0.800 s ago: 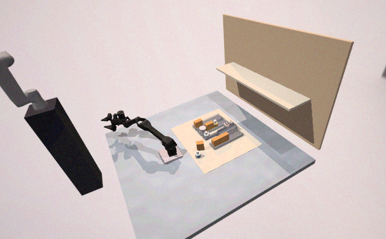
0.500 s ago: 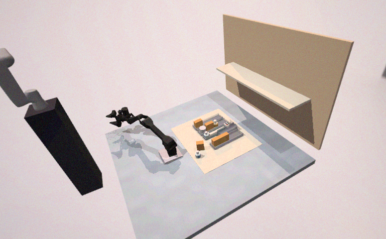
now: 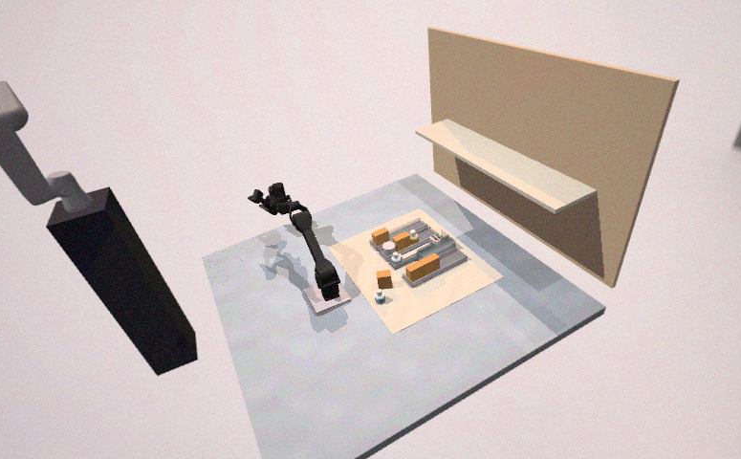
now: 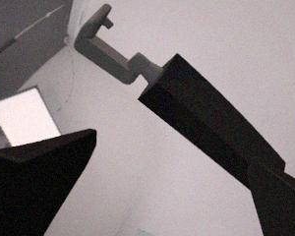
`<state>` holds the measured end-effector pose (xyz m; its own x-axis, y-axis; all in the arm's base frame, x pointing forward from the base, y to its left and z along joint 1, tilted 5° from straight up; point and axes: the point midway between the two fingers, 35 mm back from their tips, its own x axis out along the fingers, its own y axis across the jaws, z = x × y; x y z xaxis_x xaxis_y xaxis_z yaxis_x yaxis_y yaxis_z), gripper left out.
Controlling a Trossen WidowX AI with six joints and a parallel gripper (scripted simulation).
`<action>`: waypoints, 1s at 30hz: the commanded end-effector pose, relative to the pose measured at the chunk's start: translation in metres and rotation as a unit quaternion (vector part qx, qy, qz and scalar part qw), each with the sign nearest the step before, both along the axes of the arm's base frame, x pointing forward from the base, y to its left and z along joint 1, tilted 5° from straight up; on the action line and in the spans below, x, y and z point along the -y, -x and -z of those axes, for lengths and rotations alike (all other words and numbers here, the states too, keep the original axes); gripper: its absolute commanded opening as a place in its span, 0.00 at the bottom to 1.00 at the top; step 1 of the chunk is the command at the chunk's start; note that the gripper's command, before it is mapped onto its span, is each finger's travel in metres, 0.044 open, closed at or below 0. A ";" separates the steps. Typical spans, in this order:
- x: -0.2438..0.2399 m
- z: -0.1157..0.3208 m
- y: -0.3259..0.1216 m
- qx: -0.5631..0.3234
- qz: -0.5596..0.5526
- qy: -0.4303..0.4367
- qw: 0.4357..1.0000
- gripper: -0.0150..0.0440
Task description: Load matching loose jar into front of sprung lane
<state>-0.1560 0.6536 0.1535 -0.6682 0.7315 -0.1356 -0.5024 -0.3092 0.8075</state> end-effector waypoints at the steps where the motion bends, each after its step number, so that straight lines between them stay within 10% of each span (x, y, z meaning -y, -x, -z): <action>1: -0.004 0.000 -0.069 0.053 0.056 -0.015 0.997 1.00; 16: 0.048 -0.015 -0.297 0.267 0.199 -0.013 0.943 1.00; 30: 0.203 -0.021 -0.483 0.462 0.265 0.083 0.842 1.00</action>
